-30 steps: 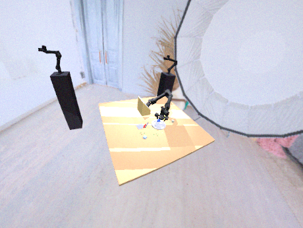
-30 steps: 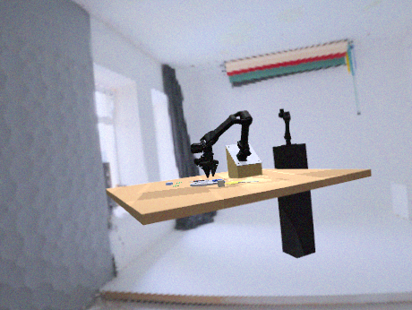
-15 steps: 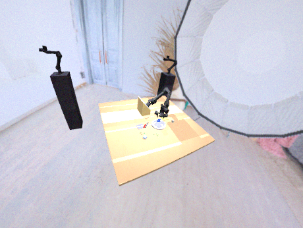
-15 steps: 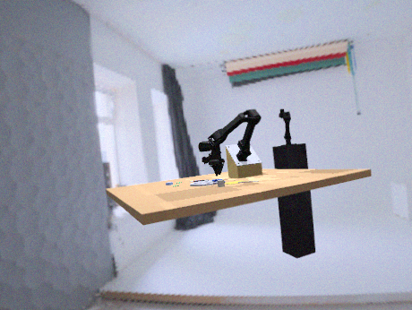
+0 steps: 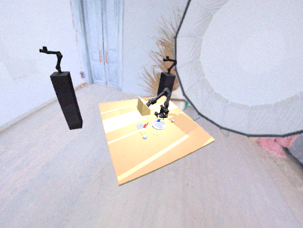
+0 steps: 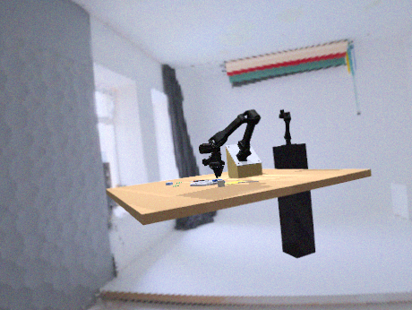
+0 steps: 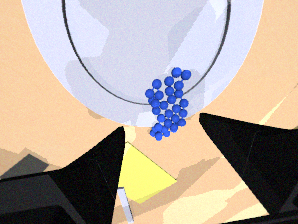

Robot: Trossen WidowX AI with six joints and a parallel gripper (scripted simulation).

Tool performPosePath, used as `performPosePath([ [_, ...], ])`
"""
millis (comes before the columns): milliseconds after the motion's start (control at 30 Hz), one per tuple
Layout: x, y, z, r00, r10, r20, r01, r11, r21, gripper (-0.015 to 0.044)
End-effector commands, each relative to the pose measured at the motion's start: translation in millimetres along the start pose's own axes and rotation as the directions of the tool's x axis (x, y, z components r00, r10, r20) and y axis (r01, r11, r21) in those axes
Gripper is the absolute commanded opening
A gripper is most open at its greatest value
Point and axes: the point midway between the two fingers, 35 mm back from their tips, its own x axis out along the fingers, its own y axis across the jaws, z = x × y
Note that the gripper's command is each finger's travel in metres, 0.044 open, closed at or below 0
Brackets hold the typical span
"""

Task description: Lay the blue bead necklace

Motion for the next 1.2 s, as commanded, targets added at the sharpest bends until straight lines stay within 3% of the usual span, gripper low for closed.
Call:
performPosePath([
  [0, 7, -2, -1, 1.0, -0.003, -0.003, 0.003, 1.0, 0.006, 0.038],
  [333, 19, -2, -2, 1.0, -0.002, -0.006, 0.002, 1.0, 0.007, 0.038],
  [600, 17, -1, -2, 1.0, 0.001, -0.007, -0.001, 1.0, 0.001, 0.017],
  [1167, 17, -1, -2, 1.0, 0.001, -0.007, -0.001, 1.0, 0.001, 0.0057],
])
